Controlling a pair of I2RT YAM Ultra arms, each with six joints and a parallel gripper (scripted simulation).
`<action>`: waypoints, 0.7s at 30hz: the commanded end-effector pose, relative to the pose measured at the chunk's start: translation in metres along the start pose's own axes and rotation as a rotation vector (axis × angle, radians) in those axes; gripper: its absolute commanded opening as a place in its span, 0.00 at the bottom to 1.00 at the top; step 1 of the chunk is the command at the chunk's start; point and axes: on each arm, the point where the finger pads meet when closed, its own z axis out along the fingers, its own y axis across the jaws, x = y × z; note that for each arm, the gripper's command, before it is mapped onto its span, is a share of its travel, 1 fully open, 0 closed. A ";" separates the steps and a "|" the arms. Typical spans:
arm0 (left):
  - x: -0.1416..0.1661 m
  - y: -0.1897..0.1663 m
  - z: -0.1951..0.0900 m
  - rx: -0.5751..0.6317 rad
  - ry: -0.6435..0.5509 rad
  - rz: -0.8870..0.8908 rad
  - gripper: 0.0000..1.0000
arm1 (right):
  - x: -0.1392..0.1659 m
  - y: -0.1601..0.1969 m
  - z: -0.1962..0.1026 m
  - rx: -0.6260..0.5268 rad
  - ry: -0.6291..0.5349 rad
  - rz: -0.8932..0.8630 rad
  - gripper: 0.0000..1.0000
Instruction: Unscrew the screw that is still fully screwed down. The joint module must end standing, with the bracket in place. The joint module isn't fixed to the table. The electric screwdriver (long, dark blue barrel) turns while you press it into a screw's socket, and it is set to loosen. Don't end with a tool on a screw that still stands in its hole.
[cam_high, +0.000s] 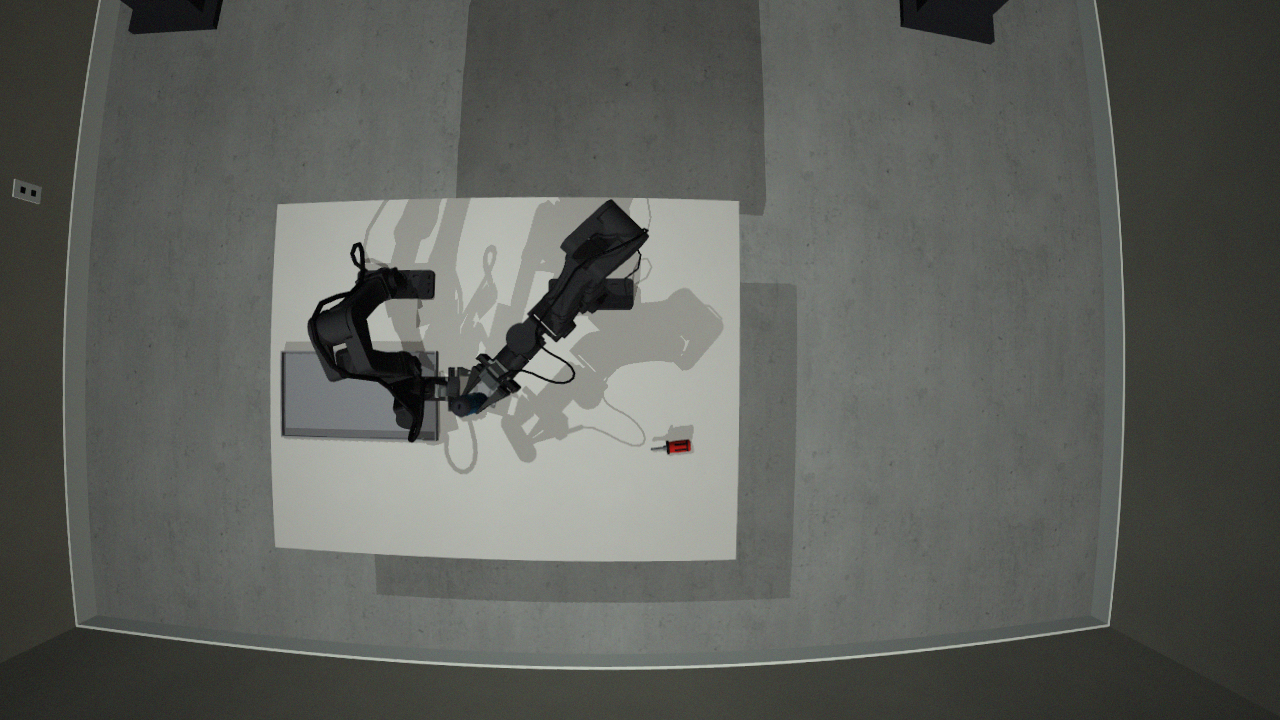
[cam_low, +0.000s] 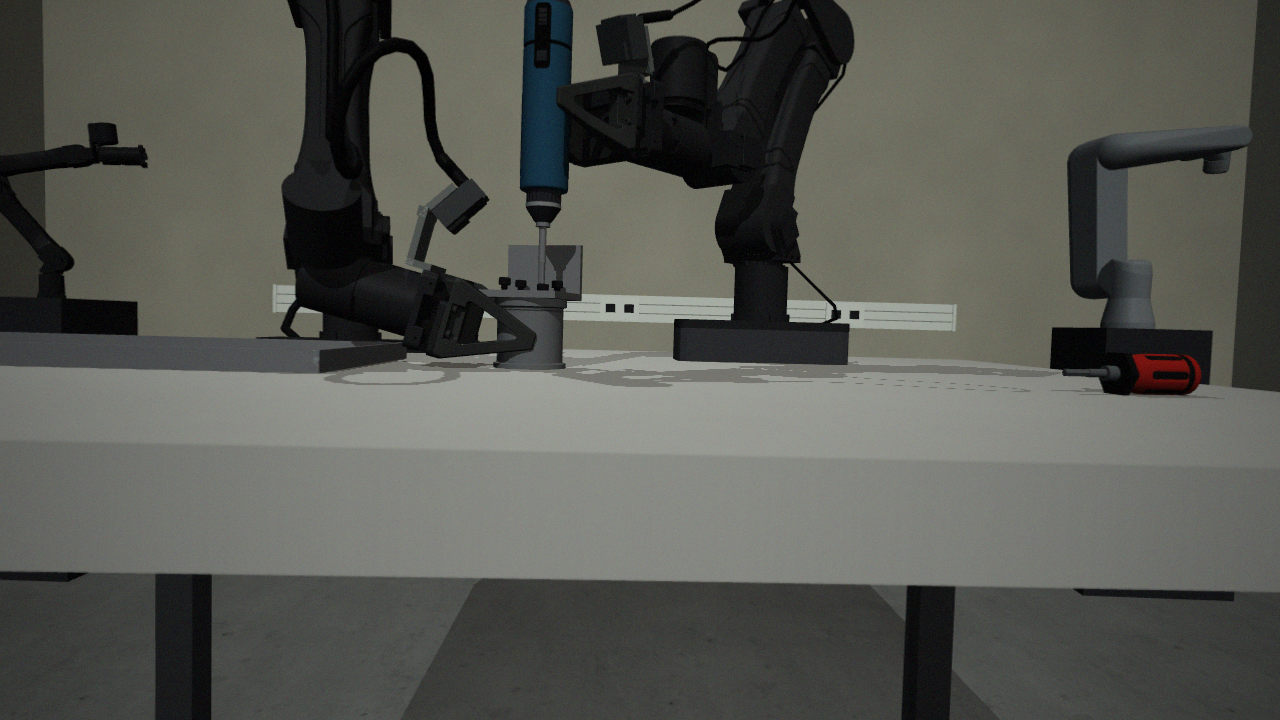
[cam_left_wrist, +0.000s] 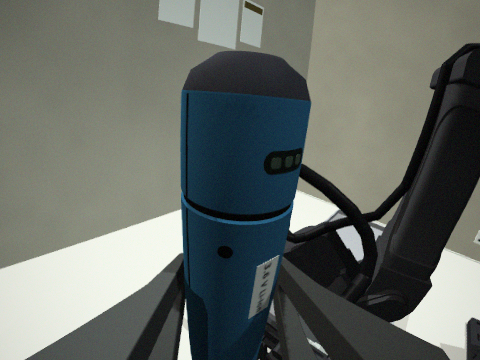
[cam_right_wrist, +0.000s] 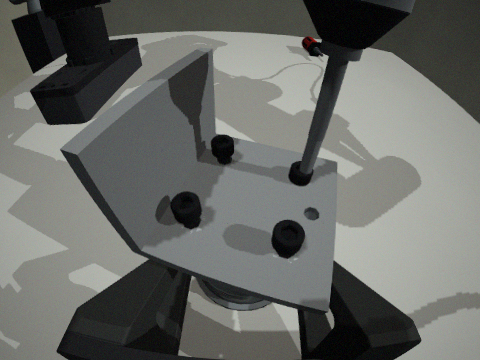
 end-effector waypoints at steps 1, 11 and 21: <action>-0.019 -0.004 -0.002 0.012 -0.078 -0.003 0.42 | -0.003 0.001 0.001 -0.006 -0.007 -0.010 0.59; -0.017 -0.004 -0.002 0.013 -0.076 -0.003 0.42 | -0.003 0.001 0.001 -0.006 -0.007 -0.010 0.59; -0.020 -0.005 -0.001 0.014 -0.084 -0.003 0.42 | -0.003 0.001 0.001 -0.006 -0.007 -0.010 0.59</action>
